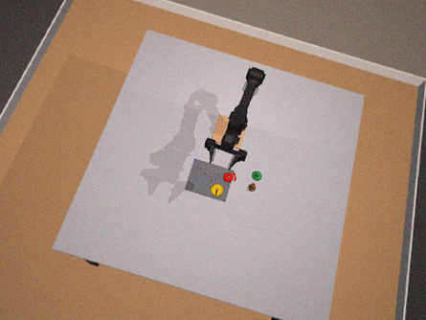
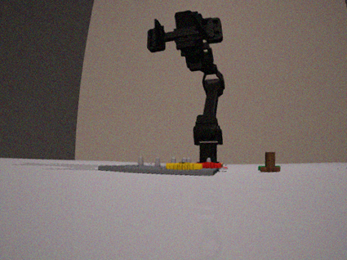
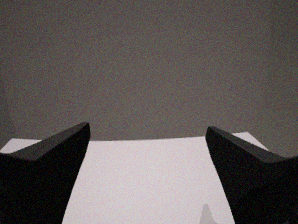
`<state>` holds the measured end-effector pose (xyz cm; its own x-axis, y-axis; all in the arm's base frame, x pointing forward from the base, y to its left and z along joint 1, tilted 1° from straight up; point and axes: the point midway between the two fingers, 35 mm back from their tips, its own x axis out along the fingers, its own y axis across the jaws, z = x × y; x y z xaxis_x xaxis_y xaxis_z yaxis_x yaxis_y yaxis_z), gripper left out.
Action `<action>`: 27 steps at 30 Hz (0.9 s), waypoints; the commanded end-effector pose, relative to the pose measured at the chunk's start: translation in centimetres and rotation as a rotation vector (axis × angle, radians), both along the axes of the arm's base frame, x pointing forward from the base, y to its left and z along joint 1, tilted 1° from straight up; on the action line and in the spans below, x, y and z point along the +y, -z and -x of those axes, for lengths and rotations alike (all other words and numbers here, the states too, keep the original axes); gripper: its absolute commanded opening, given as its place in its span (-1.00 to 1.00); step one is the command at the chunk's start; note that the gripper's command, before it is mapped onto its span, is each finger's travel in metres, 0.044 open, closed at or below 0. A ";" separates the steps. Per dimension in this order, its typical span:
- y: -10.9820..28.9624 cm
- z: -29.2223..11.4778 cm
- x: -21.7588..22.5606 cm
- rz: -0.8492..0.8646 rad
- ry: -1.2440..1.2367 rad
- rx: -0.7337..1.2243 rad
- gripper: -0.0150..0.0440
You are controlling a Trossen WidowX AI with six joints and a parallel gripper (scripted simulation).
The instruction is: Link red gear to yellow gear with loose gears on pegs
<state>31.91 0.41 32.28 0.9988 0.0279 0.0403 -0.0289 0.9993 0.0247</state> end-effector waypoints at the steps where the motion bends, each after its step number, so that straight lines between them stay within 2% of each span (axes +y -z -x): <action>1: 0.2 -0.1 0.2 0.003 -0.004 0.012 0.95; 6: 5.5 -2.9 4.5 0.104 -0.133 0.327 1.00; 10: 10.5 -3.2 8.8 0.231 -0.266 0.610 1.00; 15: 16.3 -1.2 13.5 0.432 -0.444 0.950 1.00; 21: 21.4 3.8 17.5 0.731 -0.663 1.337 1.00; 23: 22.1 5.0 18.1 0.798 -0.705 1.412 1.00; 27: 22.2 4.8 18.4 0.806 -0.711 1.421 1.00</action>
<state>27.79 18.47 10.44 0.0954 0.0521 -0.9941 -0.7829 0.6207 -0.0426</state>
